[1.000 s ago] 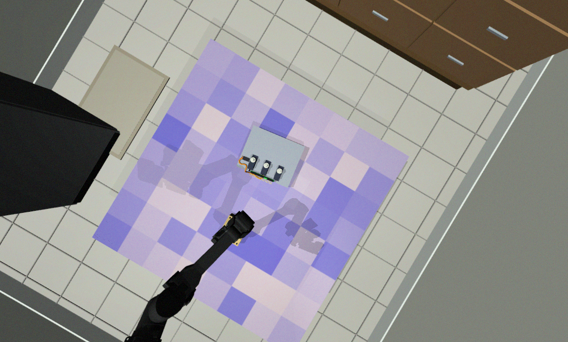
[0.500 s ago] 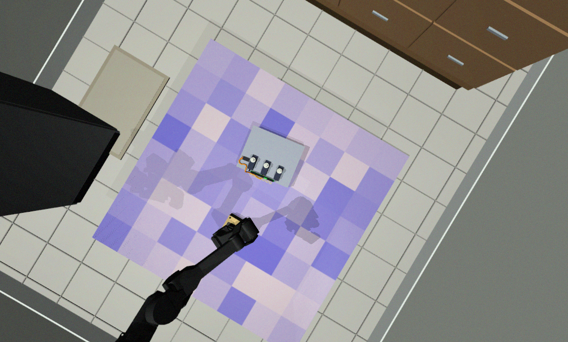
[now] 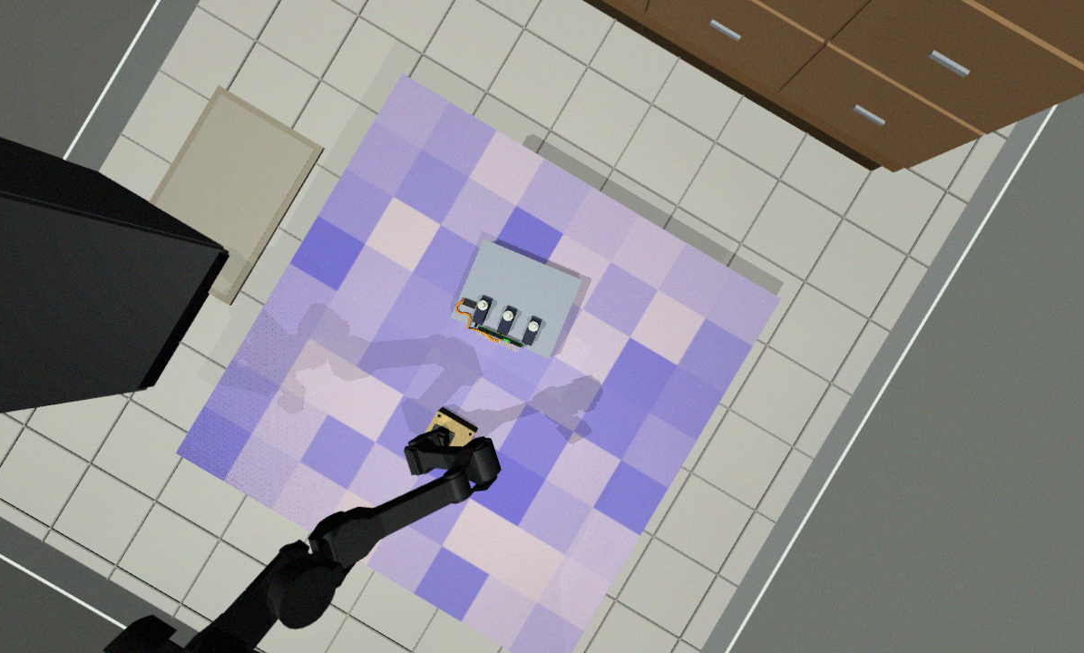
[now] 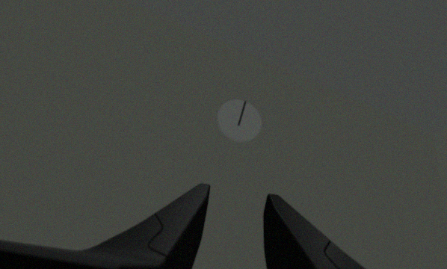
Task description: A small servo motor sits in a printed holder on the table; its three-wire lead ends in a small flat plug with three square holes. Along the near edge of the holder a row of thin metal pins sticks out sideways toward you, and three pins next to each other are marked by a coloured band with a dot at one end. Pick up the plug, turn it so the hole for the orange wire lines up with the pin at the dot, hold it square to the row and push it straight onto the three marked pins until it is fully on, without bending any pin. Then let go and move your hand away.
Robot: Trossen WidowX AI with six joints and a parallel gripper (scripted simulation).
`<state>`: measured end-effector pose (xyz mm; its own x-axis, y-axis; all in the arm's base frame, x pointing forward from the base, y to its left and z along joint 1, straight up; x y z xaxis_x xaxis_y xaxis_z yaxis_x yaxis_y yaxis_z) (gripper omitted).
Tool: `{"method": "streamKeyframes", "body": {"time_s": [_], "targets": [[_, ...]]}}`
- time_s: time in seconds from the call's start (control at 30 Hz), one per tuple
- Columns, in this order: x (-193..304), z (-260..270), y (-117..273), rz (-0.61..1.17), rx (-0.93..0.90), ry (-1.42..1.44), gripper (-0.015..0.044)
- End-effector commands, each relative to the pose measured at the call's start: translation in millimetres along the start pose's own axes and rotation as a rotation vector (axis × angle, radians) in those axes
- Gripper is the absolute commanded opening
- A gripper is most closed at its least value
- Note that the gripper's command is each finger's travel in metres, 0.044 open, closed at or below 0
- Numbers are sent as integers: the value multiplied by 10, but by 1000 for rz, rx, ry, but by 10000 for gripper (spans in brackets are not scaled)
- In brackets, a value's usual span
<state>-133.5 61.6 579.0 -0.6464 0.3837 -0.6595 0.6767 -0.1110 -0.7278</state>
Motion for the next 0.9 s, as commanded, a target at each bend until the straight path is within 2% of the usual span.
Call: {"method": "streamKeyframes", "body": {"time_s": [0.0,0.87], "targets": [[101,-145,31,35,68,53,115],[398,-1086,508,224,494,352,115]]}}
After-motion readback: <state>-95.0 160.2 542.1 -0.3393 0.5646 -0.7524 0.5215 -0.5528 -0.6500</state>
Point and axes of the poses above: the point midway between the two fingers, 35 mm back from their tips, its own y axis back along the fingers, its own z axis across the jaws, x = y × z, the point moved 2 cm from there along y, back along the fingers, and after that the axes turned 5 degrees about y, right-handed, at the moved point
